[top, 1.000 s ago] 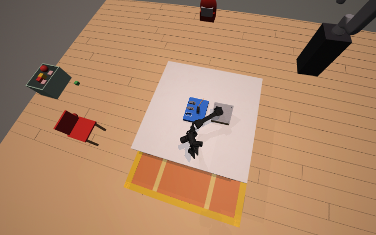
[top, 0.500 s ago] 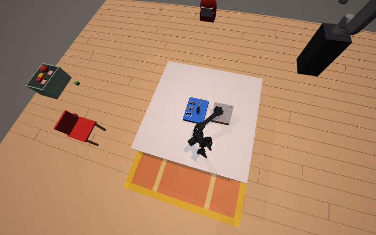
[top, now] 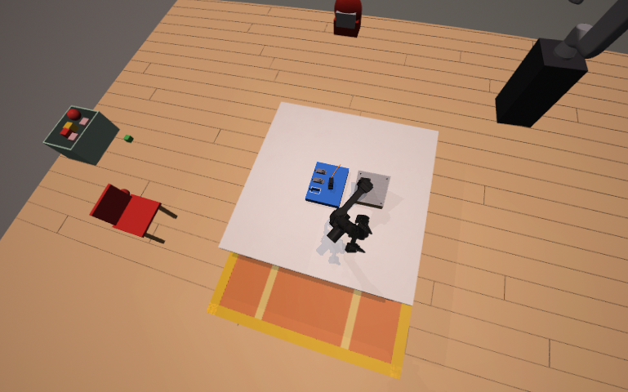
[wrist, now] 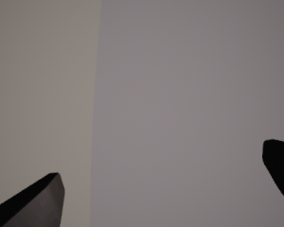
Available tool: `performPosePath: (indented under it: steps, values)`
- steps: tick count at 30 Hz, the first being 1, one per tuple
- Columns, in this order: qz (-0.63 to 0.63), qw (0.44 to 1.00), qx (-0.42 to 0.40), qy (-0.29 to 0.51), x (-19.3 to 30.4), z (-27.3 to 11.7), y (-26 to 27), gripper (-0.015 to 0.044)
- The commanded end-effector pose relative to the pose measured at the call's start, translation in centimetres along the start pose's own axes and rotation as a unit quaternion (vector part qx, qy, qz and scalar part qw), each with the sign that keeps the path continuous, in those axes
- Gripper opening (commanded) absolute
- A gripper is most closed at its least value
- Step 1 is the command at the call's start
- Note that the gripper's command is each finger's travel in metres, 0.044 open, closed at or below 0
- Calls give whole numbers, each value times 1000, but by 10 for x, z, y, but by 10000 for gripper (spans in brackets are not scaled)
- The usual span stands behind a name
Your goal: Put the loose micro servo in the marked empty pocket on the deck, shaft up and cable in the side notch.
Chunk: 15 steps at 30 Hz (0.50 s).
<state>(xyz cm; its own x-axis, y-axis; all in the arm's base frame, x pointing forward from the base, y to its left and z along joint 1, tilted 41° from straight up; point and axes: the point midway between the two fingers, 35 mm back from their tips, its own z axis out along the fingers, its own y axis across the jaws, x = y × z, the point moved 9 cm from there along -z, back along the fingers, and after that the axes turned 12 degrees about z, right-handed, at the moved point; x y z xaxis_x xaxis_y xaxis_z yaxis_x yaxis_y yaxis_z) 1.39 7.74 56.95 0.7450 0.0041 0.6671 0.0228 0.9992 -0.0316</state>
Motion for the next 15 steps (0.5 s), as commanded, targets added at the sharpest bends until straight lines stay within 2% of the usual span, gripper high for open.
performPosePath:
  steps: [1, 15]
  values:
    - [-29, 997, 65, -9, -16, 11, -28, 440]
    - [-106, 958, 265, -14, -56, 19, -117, 440]
